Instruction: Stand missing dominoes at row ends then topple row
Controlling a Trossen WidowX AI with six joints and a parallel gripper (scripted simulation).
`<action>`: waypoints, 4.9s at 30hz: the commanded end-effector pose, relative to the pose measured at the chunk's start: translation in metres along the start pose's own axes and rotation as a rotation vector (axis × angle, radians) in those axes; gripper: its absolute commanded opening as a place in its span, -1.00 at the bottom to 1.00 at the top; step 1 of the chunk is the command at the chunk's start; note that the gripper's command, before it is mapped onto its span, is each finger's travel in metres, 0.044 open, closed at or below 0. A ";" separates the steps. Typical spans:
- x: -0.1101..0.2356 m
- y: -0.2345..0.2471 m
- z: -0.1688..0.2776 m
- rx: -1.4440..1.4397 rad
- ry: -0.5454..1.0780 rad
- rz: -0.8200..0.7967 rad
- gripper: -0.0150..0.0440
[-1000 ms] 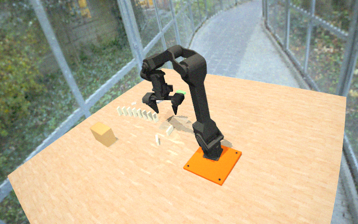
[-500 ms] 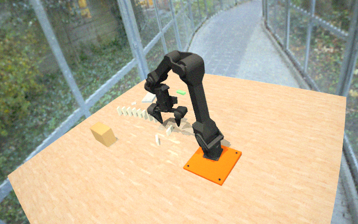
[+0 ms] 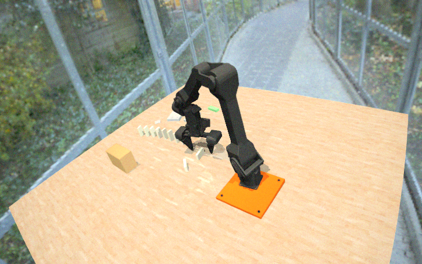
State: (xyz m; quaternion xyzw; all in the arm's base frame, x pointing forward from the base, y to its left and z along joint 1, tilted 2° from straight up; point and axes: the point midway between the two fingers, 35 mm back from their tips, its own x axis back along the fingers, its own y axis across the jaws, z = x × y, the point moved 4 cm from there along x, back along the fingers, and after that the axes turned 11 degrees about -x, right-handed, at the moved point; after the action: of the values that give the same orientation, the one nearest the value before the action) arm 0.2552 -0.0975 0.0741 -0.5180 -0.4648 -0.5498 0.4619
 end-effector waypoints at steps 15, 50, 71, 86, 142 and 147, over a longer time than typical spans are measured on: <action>-0.004 -0.002 0.000 -0.003 0.000 0.007 -0.07; 0.155 0.009 -0.043 -0.043 -0.005 0.006 -0.40; 0.136 0.007 -0.180 -0.047 -0.153 -0.011 -0.40; 0.105 0.038 -0.193 0.101 -0.467 -0.051 -0.40; 0.075 0.032 -0.127 0.062 -1.431 -0.173 -0.40; 0.076 0.019 -0.117 0.014 -1.482 -0.180 -0.40</action>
State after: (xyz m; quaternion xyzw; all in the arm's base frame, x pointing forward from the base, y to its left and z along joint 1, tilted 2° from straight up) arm 0.2629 -0.2249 0.1481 -0.7032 -0.7046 -0.0950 -0.0043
